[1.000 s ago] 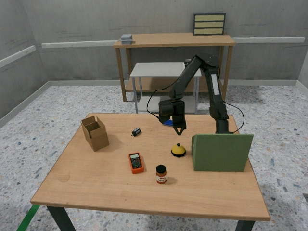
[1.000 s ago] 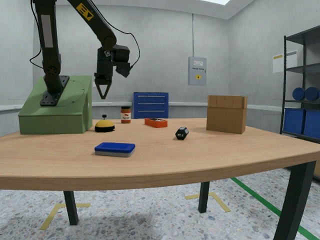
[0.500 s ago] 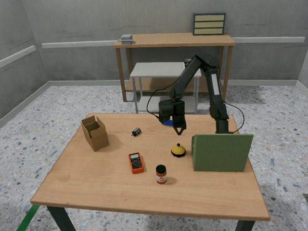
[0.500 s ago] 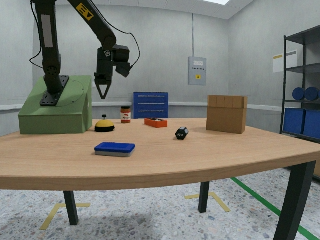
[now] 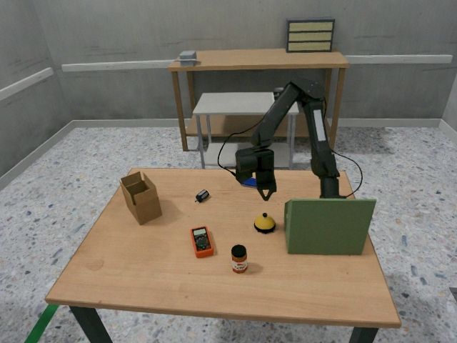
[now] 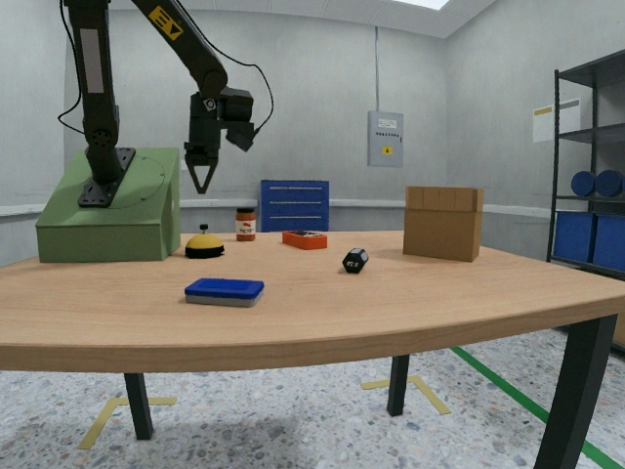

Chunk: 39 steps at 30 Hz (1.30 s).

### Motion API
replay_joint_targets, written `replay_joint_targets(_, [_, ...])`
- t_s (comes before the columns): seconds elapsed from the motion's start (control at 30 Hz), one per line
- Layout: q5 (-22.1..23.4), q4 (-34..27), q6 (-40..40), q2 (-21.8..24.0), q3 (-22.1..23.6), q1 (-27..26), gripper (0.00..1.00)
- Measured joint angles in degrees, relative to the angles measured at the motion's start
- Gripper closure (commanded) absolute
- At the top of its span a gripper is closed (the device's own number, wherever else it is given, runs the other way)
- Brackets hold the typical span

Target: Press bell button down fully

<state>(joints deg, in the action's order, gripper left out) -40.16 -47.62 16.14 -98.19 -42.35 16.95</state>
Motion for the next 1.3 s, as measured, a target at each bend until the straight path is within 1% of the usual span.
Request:
replay_joint_targets(0.6, [-0.2, 1.0, -1.0, 0.0, 1.0, -0.6, 1.00])
replay_joint_targets(0.77, [-0.3, 2.6, -1.9, -0.1, 1.8, -1.7, 1.00])
replay_joint_targets(1.3, [-1.0, 10.3, -6.4, -2.7, 4.4, -5.5, 1.00])
